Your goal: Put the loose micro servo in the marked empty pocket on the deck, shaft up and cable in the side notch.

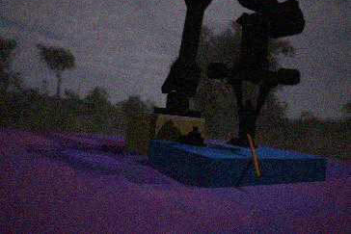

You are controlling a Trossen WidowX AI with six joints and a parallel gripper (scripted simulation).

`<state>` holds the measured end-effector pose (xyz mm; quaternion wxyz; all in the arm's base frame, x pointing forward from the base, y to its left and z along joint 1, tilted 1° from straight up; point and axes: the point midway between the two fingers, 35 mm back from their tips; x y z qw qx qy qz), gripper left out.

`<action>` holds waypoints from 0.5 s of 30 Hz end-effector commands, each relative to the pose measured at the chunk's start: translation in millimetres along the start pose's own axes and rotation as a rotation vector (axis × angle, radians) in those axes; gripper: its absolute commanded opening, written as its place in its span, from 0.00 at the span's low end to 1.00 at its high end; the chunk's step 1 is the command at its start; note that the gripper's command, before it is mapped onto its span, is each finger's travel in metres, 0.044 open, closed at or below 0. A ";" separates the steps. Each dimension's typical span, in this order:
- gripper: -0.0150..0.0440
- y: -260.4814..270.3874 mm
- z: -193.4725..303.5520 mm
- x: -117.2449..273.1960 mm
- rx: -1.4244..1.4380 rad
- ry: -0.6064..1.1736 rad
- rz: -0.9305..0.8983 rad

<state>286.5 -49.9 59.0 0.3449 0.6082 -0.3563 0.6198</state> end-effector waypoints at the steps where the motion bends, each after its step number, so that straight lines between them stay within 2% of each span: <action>1: 0.25 1.2 1.6 0.3 -0.043 0.001 0.003; 15: 0.25 1.2 1.6 0.3 -0.521 0.001 0.003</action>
Point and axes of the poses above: the point midway between the two fingers, 35 mm back from their tips, its own x axis back along the fingers, its own y axis across the jaws, z = x × y, and after that the axes turned 9 degrees about -x, right-handed
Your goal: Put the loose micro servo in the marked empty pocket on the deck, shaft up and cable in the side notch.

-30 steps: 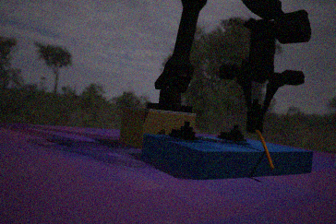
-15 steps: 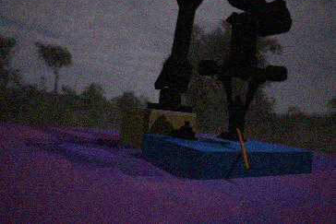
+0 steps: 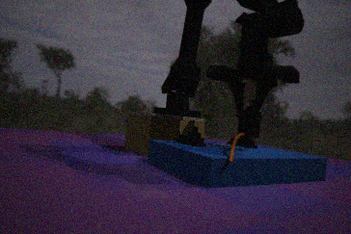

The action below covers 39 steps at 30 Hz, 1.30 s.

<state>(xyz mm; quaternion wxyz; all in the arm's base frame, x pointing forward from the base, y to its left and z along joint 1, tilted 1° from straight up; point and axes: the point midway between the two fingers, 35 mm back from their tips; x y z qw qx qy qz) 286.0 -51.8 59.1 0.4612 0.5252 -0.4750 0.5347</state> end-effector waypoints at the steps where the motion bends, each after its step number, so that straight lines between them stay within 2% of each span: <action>1: 0.25 -0.3 0.2 0.2 -0.146 0.000 0.002; 39: 0.25 -0.3 0.2 0.3 -1.466 -0.002 0.002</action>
Point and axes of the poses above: the point midway between the two fingers, 35 mm back from their tips, its own x axis back along the fingers, its own y axis across the jaws, z = x × y, and after that the axes turned 9 degrees about -x, right-handed
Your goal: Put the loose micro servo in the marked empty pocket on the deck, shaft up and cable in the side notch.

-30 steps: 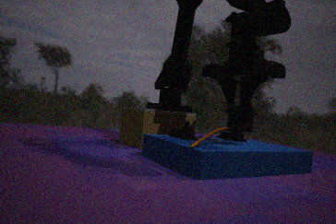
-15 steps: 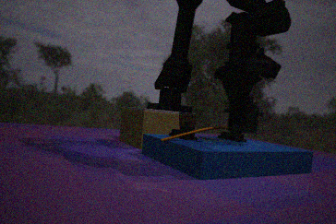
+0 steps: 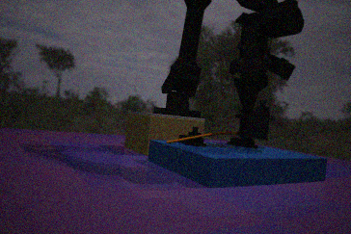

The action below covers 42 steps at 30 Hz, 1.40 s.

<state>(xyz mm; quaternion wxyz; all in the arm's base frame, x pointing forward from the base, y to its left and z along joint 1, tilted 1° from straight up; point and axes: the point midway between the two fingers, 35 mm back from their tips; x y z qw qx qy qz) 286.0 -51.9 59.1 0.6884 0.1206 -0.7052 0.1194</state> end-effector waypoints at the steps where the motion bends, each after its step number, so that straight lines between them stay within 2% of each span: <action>1: 0.25 -0.2 -0.3 0.2 -0.147 -0.002 0.001; 18: 0.25 -0.2 -0.3 0.3 -0.715 -0.003 0.000; 27: 0.25 1.9 2.9 0.3 -0.720 -0.002 0.000; 42: 0.25 32.3 51.0 -0.1 -0.720 0.003 -0.001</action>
Point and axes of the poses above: the point midway between the two fingers, 35 mm back from their tips, its own x axis back along the fingers, its own y axis across the jaws, z = x × y, and after that the axes turned 9 degrees about -x, right-handed
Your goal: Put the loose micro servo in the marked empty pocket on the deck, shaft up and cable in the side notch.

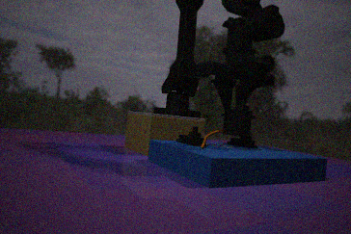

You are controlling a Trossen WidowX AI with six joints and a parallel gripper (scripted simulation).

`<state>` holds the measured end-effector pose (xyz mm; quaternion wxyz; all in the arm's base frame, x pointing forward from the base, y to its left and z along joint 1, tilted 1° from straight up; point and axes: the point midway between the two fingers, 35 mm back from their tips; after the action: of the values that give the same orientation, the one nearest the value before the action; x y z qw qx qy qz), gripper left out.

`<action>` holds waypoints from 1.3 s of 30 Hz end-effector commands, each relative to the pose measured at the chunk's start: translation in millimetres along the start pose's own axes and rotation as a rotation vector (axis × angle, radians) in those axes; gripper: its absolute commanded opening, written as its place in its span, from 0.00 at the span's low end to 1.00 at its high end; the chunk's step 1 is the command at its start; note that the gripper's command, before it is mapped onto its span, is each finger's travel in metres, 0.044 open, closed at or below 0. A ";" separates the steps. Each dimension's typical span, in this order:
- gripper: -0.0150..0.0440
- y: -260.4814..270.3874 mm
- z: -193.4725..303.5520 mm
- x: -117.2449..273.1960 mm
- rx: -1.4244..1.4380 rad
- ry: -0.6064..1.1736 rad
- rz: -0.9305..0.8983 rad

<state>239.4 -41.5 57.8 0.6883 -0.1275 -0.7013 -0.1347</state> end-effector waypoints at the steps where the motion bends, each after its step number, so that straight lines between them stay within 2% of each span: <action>1: 0.25 -2.3 16.4 0.2 -0.006 0.000 0.000; 13: 0.25 -9.0 60.6 -0.3 -0.006 0.004 0.000; 39: 0.25 -9.1 61.3 -20.5 -0.006 0.004 0.000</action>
<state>179.1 -27.5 36.5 0.6902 -0.1275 -0.6994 -0.1348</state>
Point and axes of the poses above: the point midway between the two fingers, 35 mm back from their tips, its own x axis back along the fingers, its own y axis across the jaws, z = x × y, and after that the axes turned 9 degrees about -x, right-handed
